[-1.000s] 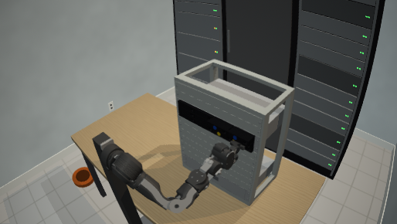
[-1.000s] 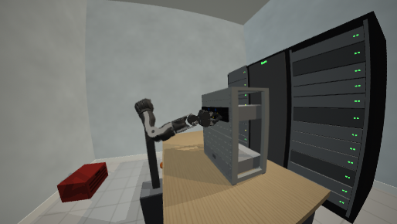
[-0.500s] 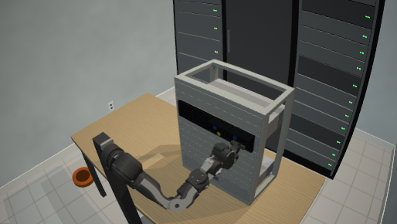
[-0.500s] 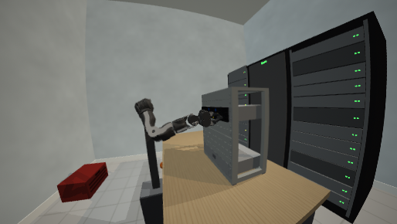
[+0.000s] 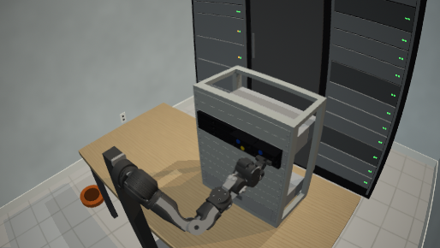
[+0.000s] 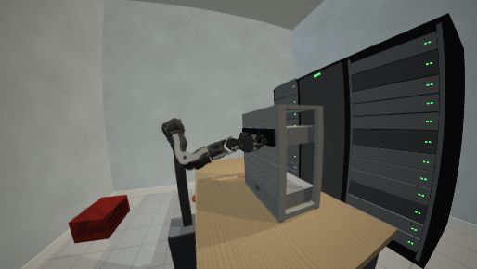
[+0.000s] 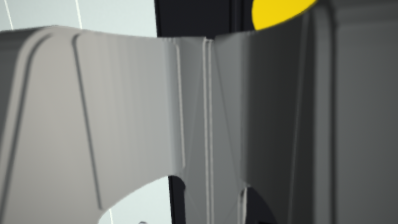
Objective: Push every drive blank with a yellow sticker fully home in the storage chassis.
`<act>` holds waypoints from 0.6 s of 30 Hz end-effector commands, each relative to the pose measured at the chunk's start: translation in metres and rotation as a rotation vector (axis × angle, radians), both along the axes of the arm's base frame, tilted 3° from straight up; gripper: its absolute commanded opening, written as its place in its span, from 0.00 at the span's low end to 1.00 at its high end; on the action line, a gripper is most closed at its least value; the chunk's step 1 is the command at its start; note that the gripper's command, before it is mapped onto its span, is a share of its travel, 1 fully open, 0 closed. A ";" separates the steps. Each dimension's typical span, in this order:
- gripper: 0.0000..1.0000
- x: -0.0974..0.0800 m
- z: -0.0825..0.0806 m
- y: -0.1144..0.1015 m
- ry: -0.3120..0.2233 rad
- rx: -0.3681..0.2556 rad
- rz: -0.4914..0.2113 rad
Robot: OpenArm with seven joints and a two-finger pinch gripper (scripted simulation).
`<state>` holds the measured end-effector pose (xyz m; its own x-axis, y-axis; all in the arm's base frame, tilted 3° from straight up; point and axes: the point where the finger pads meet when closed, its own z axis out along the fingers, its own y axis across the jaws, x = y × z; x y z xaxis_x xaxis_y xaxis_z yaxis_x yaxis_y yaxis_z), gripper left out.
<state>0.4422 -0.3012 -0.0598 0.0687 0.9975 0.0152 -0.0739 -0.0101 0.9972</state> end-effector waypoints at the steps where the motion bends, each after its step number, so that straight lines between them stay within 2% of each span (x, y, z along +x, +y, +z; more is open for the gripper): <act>1: 0.00 0.002 -0.003 0.003 0.012 0.000 0.011; 18: 0.00 0.005 -0.004 0.003 0.016 -0.001 0.012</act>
